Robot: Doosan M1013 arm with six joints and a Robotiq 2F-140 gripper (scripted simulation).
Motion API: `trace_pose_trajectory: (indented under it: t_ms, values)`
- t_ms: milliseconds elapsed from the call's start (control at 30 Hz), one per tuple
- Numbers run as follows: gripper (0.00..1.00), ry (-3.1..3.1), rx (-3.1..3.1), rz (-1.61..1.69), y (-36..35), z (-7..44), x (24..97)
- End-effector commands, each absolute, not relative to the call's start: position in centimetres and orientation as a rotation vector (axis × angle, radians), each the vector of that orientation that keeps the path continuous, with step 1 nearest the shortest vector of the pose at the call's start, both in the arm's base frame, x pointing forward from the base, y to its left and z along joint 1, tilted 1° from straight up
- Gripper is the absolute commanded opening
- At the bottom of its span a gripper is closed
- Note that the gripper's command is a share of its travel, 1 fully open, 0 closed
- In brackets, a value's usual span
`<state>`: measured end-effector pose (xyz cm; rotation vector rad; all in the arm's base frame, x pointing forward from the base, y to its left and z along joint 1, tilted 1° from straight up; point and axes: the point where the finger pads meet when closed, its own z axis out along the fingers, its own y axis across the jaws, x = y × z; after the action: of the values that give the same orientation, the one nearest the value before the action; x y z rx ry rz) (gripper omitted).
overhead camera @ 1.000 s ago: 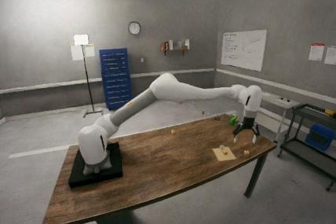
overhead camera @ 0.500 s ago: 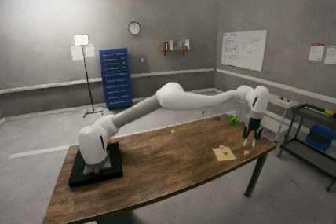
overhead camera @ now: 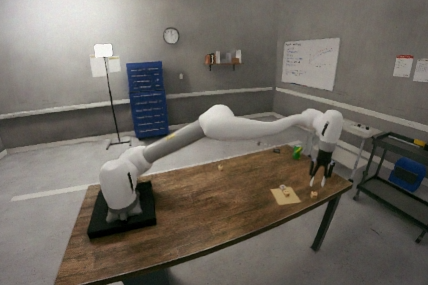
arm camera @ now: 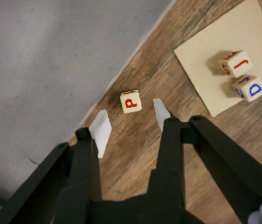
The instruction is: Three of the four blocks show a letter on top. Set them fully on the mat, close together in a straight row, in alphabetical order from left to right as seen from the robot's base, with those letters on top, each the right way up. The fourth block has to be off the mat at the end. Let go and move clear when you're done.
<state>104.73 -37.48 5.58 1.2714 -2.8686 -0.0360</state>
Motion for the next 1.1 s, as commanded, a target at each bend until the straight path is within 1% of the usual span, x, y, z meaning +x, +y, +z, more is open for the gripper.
trace_pose_trajectory:
  t_ms: [0,633,1067]
  values:
    - [0.46,-2.870,1.272,-0.034,-37.5,5.8,104.8]
    - [0.46,-2.870,1.272,-0.034,-37.5,5.6,104.8]
    - [0.46,-2.870,1.272,-0.034,-37.5,4.4,104.8]
